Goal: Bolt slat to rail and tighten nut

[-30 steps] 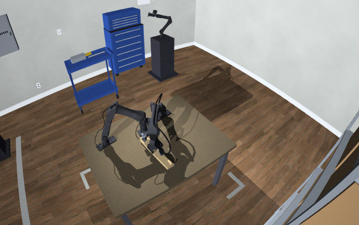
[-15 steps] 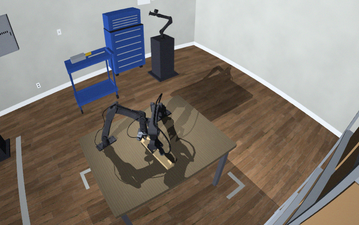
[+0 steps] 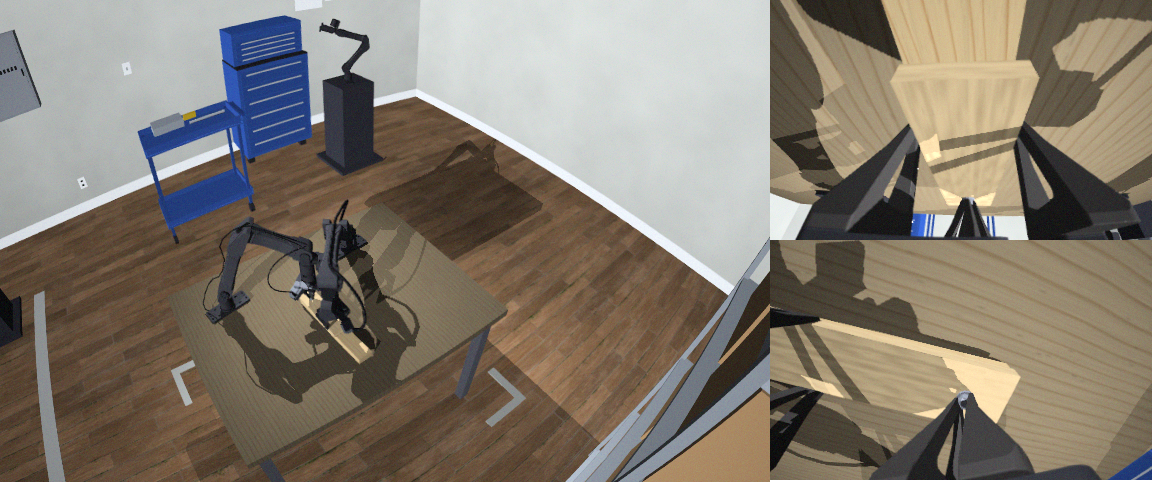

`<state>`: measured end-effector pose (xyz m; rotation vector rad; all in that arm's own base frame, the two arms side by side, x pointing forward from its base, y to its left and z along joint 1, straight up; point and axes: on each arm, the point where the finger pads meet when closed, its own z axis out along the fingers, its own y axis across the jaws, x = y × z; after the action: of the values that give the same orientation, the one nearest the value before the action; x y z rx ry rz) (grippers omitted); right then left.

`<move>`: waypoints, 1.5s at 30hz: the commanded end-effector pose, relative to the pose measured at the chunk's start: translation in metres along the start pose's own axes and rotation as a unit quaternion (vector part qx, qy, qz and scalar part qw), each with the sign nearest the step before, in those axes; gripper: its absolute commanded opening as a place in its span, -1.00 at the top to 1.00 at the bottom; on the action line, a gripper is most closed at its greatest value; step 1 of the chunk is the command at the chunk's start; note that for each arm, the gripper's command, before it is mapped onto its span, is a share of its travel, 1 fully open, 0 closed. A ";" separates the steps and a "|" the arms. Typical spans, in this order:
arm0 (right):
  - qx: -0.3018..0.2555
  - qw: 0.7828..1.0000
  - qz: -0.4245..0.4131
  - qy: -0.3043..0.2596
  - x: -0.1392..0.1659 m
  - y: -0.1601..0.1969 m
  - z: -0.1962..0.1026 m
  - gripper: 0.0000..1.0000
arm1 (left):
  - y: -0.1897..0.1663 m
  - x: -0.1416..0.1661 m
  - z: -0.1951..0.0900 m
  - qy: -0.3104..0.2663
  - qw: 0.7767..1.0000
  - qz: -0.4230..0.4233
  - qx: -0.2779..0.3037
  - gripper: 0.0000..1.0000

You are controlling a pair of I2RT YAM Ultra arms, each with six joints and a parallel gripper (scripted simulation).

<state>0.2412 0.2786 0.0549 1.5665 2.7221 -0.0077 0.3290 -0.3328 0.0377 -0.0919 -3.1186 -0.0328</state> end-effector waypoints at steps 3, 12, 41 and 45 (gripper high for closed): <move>-0.007 1.000 0.011 0.004 0.000 0.002 -0.003 0.78 | -0.001 -0.001 -0.006 -0.005 1.000 0.000 0.005 -0.45; -0.007 1.000 0.011 0.004 0.000 0.002 -0.003 0.78 | -0.001 -0.001 -0.006 -0.005 1.000 0.000 0.005 -0.45; -0.006 1.000 0.005 0.002 0.001 0.002 -0.004 0.32 | -0.001 -0.001 -0.006 -0.005 1.000 0.000 0.005 -0.45; -0.006 0.998 -0.058 0.002 0.001 0.002 -0.004 0.32 | -0.001 -0.001 -0.006 -0.005 1.000 0.000 0.005 -0.45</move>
<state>0.2413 0.2787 0.0552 1.5419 2.7361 -0.0060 0.3290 -0.3328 0.0377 -0.0919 -3.1185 -0.0328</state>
